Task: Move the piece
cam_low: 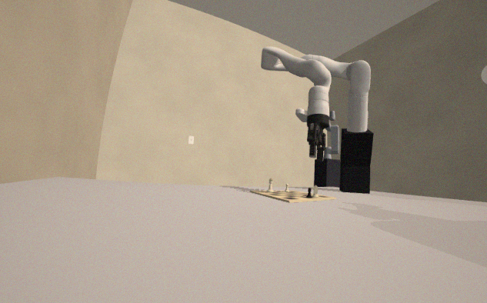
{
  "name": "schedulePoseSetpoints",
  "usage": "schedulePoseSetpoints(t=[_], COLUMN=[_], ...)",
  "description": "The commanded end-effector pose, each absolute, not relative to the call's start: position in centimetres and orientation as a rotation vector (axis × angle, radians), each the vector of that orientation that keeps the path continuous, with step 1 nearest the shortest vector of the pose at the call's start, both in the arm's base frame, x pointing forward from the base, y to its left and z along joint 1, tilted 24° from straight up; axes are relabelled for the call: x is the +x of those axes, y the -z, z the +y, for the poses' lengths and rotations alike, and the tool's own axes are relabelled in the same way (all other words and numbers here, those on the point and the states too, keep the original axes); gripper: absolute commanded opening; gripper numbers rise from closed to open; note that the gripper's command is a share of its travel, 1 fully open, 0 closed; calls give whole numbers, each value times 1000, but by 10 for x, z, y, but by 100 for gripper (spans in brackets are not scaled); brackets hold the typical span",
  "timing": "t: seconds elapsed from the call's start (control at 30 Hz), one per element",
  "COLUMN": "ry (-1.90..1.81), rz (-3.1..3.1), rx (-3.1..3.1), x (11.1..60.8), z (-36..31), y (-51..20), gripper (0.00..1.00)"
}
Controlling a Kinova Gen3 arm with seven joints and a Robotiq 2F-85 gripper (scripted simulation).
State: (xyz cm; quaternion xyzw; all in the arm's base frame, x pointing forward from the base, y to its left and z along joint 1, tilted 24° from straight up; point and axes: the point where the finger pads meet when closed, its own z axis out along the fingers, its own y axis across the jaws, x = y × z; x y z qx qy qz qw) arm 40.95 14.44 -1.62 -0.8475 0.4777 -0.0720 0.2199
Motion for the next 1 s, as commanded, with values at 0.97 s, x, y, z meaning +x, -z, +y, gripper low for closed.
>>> schedulePoseSetpoints(t=[0.97], ry=[535], rz=[-460], rx=[-2795], x=[409], z=[147], y=[29], gripper=[100])
